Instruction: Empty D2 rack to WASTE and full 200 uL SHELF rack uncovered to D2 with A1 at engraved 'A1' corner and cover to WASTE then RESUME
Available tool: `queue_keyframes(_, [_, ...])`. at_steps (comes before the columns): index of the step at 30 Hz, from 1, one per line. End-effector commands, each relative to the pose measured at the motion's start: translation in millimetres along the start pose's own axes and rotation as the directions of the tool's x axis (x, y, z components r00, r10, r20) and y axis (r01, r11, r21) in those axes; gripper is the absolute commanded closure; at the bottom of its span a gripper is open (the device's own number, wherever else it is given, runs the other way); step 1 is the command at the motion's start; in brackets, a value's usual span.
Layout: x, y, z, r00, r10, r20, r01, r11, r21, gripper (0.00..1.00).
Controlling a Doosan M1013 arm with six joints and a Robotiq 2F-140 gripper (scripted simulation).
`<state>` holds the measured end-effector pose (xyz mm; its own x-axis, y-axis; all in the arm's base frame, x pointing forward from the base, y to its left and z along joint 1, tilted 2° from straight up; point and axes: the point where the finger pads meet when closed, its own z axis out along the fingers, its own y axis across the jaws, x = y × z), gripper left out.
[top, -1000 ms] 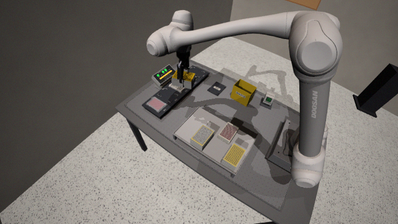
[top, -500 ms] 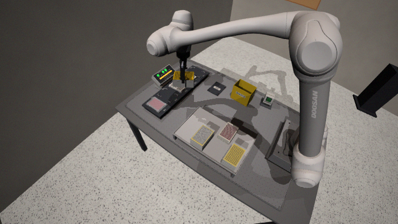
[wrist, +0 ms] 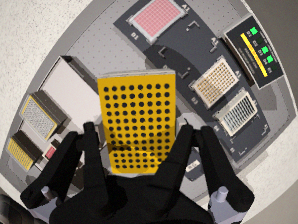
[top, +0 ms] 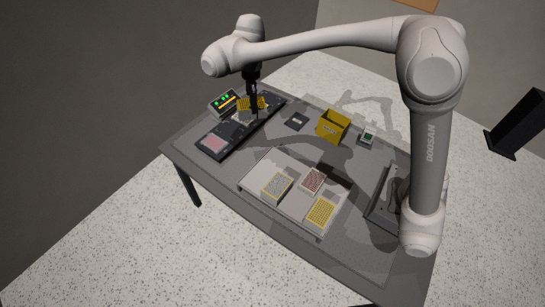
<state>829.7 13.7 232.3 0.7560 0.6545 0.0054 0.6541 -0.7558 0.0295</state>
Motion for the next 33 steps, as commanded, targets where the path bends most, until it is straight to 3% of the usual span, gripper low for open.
queue_keyframes(1, [0.0,0.0,-0.2,0.998,-0.063,0.000,0.063,0.998,0.000,1.00])
queue_keyframes(10, [0.0,0.0,-0.2,0.979,-0.202,0.000,0.202,0.979,0.000,1.00])
queue_keyframes(24, [0.0,0.0,-0.2,0.904,-0.429,0.000,0.429,0.904,0.000,1.00])
queue_keyframes(33, [0.0,0.0,-0.2,0.812,-0.583,0.000,0.583,0.812,0.000,1.00])
